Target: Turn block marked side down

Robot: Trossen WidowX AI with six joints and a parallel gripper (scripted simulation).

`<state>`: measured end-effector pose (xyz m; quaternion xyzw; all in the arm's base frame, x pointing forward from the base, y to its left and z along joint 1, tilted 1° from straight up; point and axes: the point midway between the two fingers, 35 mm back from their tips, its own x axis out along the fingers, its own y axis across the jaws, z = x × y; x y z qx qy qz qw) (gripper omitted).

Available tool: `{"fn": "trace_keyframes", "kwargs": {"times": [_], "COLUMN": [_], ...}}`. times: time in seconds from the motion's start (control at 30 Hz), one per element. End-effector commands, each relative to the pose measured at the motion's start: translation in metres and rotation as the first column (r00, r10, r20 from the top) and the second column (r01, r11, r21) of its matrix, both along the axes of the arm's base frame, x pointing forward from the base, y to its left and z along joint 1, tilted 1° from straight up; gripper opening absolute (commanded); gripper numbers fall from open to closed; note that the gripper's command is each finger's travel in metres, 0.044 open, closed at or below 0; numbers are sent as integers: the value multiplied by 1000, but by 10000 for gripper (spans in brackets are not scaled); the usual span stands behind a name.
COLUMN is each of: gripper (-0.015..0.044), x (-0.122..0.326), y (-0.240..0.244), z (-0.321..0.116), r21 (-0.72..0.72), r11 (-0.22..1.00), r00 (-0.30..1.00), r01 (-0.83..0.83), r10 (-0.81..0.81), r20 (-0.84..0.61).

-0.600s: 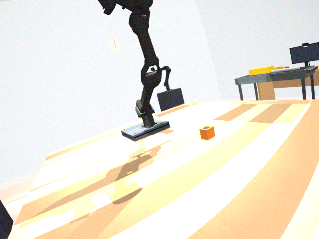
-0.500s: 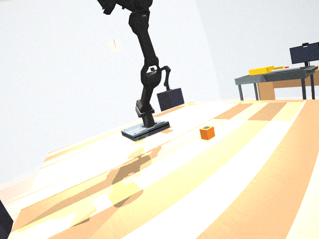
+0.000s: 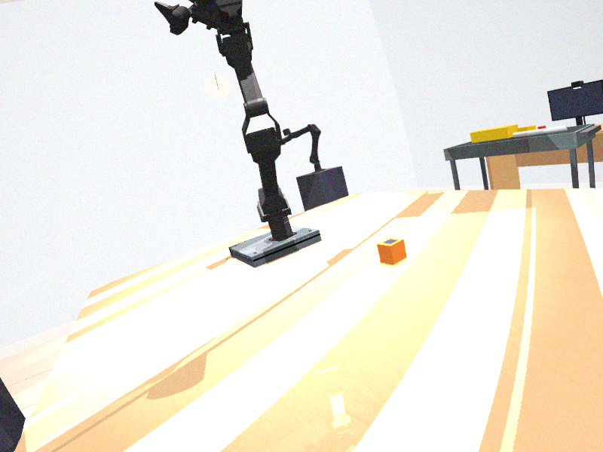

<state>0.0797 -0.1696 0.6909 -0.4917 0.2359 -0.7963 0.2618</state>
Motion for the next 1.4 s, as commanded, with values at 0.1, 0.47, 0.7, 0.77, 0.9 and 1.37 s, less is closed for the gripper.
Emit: {"fn": "trace_keyframes", "kwargs": {"times": [0.1,0.47,0.7,0.77,0.9,1.37], "gripper": [440,440,440,440,440,440], "x": [-54,-161,-200,-204,-205,-124], "y": [26,122,204,229,281,453], "z": [11,16,4,-1,-15,-95], "r21": [-115,-315,-391,-404,-424,-394], "r11": [985,815,625,552,391,-269], "r00": [989,865,733,683,575,191], "r01": [129,486,676,730,817,879], "r10": [-121,-399,-513,-552,-606,-559], "r20": [80,304,447,479,549,807]}}
